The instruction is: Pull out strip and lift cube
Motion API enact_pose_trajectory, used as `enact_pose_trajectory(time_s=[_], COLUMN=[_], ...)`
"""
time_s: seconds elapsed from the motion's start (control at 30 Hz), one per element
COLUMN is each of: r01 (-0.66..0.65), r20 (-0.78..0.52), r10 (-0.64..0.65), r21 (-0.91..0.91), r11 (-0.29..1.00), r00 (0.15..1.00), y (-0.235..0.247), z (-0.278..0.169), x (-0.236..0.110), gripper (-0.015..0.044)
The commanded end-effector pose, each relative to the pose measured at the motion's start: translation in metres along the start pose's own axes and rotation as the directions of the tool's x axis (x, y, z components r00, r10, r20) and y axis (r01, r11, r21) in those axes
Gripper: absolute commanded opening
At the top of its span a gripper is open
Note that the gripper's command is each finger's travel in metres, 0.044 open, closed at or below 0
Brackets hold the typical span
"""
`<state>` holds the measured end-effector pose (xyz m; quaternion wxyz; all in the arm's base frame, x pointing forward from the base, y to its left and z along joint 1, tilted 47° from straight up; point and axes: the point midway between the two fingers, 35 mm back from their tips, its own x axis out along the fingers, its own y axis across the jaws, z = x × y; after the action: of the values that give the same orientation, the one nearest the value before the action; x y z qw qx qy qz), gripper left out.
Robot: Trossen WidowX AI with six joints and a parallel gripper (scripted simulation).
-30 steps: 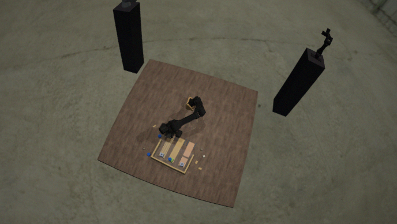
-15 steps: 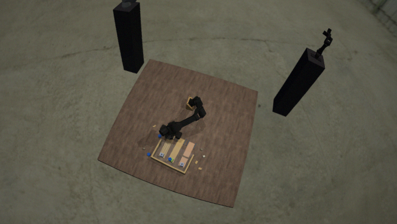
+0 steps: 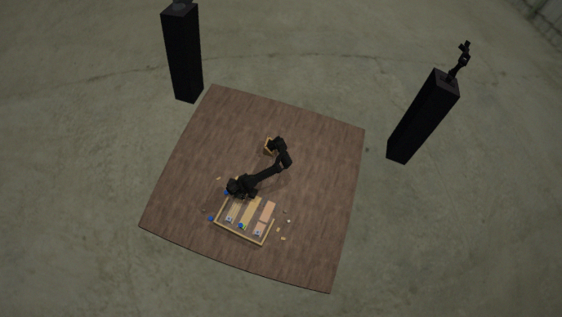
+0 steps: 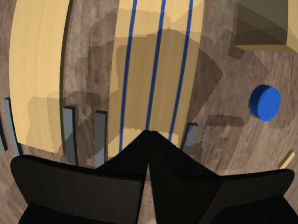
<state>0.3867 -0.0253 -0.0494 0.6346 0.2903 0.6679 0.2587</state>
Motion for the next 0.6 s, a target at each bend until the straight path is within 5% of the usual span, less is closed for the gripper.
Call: enact_pose_trajectory(time_s=[0.0, 0.57], r01=[-0.008, -0.008], r20=[-0.003, -0.003], r10=[0.008, 0.008], r21=[0.004, 0.004], r11=[1.000, 1.000], r00=[1.000, 1.000], y=[0.0012, 0.0016], z=[-0.0008, -0.0011], x=[0.0076, 0.0134], gripper=[0.0000, 0.0000])
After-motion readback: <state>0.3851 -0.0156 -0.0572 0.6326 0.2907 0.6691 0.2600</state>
